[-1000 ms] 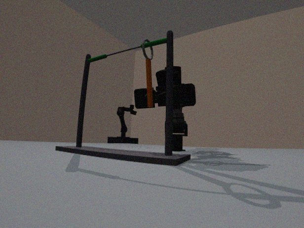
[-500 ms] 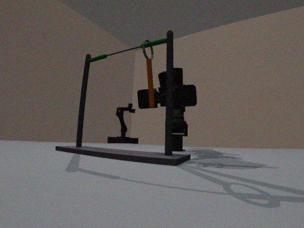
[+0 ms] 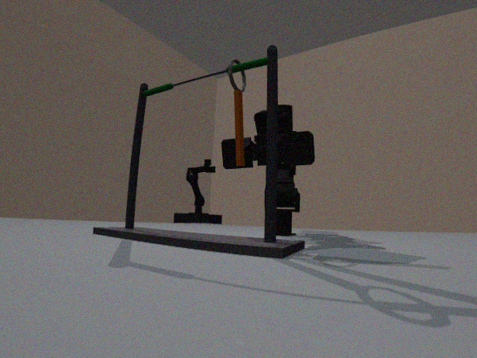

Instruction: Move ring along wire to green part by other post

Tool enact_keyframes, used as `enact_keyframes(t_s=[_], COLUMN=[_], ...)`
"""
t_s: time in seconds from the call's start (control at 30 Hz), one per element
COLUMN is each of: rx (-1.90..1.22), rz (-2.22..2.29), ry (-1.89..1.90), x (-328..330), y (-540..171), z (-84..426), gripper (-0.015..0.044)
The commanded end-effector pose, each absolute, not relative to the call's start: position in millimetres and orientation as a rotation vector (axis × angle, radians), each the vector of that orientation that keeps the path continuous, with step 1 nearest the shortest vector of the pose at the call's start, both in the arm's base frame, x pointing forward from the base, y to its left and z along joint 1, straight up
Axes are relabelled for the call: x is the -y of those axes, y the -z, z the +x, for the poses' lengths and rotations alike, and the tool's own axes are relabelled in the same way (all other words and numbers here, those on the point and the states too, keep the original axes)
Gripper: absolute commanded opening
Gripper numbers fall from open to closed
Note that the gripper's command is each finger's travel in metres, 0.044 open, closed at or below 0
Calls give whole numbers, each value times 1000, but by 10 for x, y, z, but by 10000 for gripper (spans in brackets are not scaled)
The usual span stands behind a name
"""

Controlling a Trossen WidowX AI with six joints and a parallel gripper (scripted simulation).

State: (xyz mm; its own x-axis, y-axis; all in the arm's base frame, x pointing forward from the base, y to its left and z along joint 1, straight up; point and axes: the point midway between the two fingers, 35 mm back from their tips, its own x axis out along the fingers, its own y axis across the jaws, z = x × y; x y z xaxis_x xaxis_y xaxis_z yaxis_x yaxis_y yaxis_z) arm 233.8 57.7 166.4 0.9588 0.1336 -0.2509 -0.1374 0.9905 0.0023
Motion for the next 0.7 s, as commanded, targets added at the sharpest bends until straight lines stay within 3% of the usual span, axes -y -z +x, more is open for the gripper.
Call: enact_keyframes(t_s=[0.0,0.07,0.43,0.67], rx=[-256,-256,-256,-256], rz=[-12,-12,-16,-16], ry=[-132,-132,-138,-138], x=[-570,-570,-481,-481], y=[-1657,-1657,-1753,-1753], z=[2337,2337,1890,1890], gripper=[160,160,440,440])
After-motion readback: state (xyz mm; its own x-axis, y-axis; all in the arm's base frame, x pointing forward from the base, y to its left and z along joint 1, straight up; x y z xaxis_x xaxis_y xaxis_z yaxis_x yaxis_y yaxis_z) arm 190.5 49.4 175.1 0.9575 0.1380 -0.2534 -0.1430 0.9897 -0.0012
